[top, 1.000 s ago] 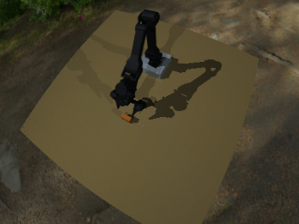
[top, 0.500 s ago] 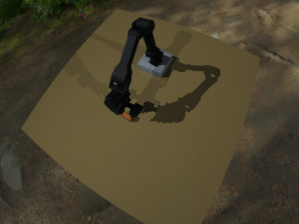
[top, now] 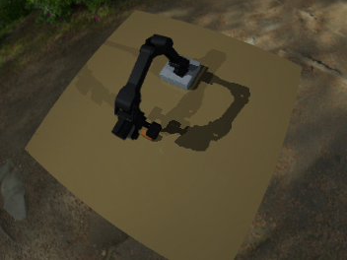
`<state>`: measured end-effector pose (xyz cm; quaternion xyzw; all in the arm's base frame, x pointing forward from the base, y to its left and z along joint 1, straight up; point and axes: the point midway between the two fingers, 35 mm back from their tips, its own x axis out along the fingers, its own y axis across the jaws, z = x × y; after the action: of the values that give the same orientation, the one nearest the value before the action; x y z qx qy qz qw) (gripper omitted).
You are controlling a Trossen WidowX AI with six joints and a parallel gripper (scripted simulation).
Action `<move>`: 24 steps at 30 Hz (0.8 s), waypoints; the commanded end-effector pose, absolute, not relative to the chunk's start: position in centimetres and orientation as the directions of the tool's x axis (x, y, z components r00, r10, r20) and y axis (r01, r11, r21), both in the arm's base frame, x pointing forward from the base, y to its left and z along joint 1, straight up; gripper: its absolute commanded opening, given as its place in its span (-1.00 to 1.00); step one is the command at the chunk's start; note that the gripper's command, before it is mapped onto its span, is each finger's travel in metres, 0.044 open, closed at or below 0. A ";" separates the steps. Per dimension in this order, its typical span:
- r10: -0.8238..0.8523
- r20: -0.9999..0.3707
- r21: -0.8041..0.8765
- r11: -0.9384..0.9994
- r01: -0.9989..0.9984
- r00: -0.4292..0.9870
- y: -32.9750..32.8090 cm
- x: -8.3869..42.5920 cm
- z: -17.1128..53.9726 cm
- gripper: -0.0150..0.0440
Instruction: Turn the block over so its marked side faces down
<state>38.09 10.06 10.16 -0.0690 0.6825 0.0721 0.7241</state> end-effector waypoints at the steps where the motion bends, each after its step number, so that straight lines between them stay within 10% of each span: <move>1: 0.011 -0.999 0.003 0.979 -0.202 0.038 10.1 38.1 7.8 1.00; 24: 0.011 -0.999 0.003 0.979 -0.202 0.038 10.2 38.2 3.8 1.00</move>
<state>38.38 10.17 4.65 -0.0694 0.6853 0.0723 0.7214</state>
